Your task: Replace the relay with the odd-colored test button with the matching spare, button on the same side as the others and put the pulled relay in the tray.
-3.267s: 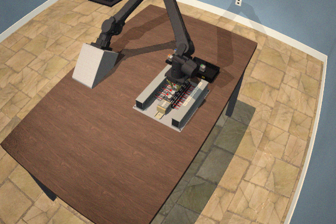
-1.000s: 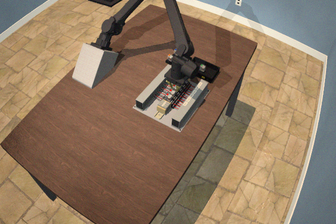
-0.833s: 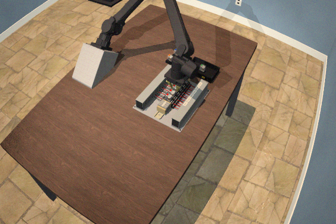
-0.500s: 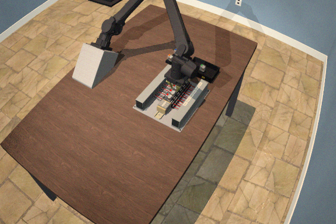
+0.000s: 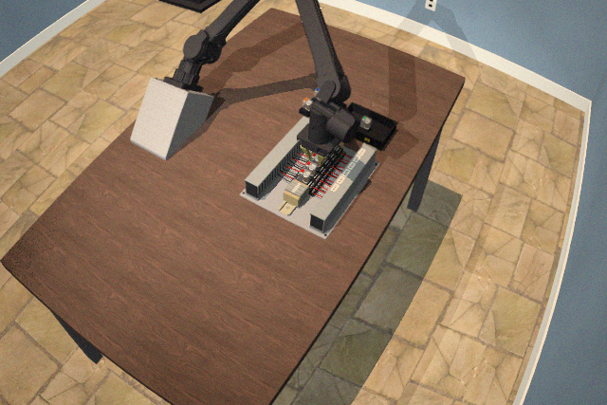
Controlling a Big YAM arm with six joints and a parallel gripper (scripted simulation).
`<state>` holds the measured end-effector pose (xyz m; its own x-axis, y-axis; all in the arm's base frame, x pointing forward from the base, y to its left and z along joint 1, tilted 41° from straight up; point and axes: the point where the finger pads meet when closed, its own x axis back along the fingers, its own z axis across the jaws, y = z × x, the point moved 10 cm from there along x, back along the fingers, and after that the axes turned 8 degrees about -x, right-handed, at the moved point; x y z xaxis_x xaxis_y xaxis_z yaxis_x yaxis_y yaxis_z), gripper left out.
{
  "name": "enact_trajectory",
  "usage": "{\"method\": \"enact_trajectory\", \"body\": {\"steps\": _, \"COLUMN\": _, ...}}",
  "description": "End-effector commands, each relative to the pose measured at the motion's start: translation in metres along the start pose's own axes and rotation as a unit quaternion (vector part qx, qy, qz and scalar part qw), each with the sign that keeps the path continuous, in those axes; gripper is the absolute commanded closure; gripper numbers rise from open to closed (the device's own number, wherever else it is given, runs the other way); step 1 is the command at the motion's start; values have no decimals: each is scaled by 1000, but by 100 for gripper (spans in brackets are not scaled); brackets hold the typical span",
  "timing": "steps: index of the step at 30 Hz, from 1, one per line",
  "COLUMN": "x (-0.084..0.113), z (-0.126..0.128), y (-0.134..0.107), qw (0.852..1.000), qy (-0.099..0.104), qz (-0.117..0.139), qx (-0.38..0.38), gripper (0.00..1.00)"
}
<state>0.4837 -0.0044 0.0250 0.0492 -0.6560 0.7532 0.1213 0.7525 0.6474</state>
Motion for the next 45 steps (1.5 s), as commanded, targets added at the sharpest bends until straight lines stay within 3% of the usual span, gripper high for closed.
{"method": "enact_trajectory", "body": {"steps": 1, "x": 8, "z": -11, "y": 2, "qw": 1000, "qy": -17, "qz": -2, "qx": 8, "gripper": 100}}
{"method": "enact_trajectory", "body": {"steps": 45, "x": 13, "z": -16, "y": 4, "qw": 1000, "qy": -20, "qz": -2, "qx": 10, "gripper": 100}}
